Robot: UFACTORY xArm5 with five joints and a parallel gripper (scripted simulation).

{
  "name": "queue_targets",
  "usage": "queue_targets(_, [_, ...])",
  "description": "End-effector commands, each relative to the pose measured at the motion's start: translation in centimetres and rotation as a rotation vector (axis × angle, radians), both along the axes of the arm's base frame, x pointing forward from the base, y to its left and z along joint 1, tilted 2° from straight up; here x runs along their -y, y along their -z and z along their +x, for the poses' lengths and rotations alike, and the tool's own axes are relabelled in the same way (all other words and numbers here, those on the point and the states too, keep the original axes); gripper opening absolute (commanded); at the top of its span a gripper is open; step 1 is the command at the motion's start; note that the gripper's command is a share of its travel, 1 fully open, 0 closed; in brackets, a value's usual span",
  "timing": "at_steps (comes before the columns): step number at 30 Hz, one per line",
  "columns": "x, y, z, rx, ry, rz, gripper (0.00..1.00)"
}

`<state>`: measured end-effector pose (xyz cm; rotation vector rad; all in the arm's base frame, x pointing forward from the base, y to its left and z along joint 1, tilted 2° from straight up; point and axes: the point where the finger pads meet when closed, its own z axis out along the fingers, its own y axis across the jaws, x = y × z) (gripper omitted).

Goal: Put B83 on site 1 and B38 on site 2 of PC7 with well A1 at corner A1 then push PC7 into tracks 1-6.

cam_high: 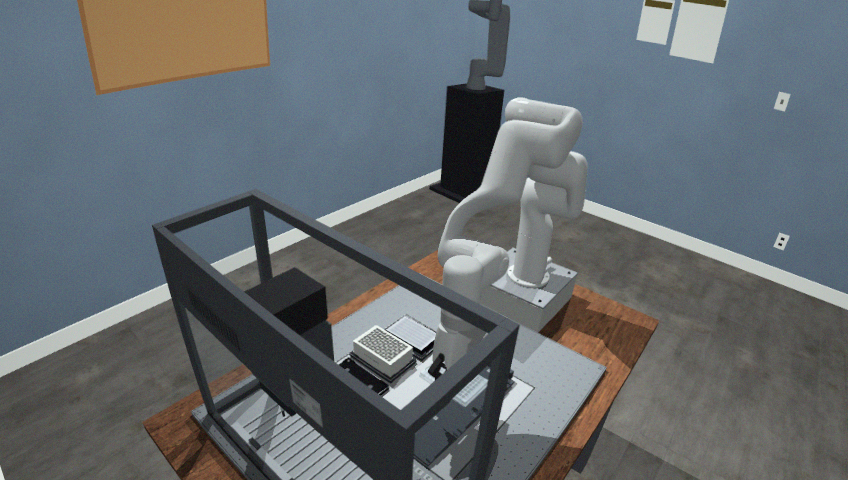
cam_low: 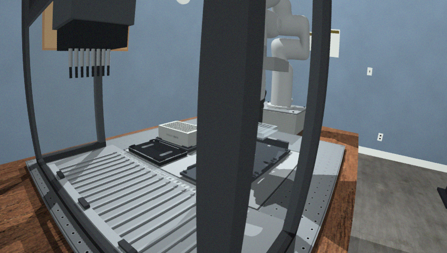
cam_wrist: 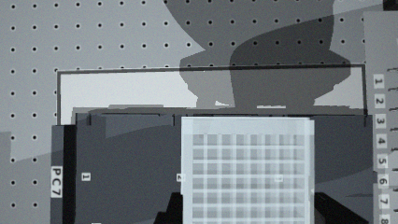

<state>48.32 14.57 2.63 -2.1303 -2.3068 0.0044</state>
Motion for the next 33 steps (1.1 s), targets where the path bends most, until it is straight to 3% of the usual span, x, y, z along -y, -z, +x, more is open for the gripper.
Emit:
queue_targets(1, [0.0,0.6,0.1,0.011,0.0,-0.025,0.0])
queue_targets(33, [0.1,5.2,0.1,0.011,0.0,-0.025,0.0])
